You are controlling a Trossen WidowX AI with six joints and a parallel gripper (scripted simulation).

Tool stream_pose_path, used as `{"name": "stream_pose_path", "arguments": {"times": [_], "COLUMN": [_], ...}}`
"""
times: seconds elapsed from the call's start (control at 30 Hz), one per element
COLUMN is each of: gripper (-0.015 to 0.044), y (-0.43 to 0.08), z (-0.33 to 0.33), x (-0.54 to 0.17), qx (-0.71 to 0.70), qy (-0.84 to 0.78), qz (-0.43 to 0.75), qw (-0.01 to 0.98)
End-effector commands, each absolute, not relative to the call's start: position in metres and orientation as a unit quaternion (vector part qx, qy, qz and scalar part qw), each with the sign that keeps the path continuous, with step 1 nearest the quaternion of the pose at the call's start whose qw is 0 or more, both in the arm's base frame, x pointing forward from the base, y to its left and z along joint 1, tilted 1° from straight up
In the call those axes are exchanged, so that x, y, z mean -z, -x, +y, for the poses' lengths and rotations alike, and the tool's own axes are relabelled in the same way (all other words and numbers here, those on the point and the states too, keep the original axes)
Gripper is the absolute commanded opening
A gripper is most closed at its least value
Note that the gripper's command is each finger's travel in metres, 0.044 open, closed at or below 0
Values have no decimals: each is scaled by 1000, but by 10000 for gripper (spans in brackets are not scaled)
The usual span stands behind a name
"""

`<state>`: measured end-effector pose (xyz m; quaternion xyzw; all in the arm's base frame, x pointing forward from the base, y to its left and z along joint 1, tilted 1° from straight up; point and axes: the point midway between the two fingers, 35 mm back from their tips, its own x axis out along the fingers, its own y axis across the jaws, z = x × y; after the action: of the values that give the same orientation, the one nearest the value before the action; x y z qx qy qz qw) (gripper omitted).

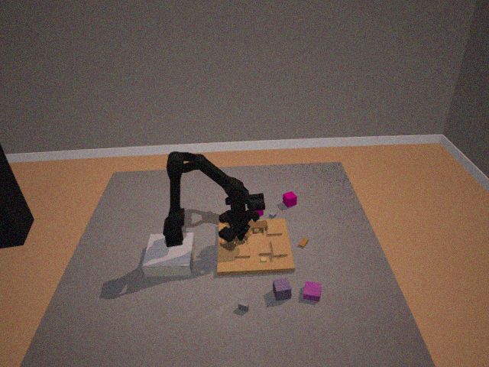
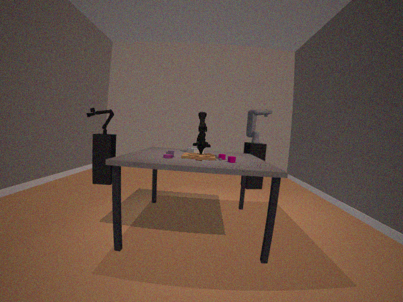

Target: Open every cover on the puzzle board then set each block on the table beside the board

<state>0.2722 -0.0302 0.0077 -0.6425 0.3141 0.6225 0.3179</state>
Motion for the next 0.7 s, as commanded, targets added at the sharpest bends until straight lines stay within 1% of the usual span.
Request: {"name": "stream_pose_path", "arguments": {"times": [0.0, 0.67], "gripper": [0, 0], "y": [-268, -278], "z": [-30, -27], "x": [-1, 1], "qx": [-627, -627], "qy": [638, 639], "qz": [316, 316], "qw": [315, 315]}}
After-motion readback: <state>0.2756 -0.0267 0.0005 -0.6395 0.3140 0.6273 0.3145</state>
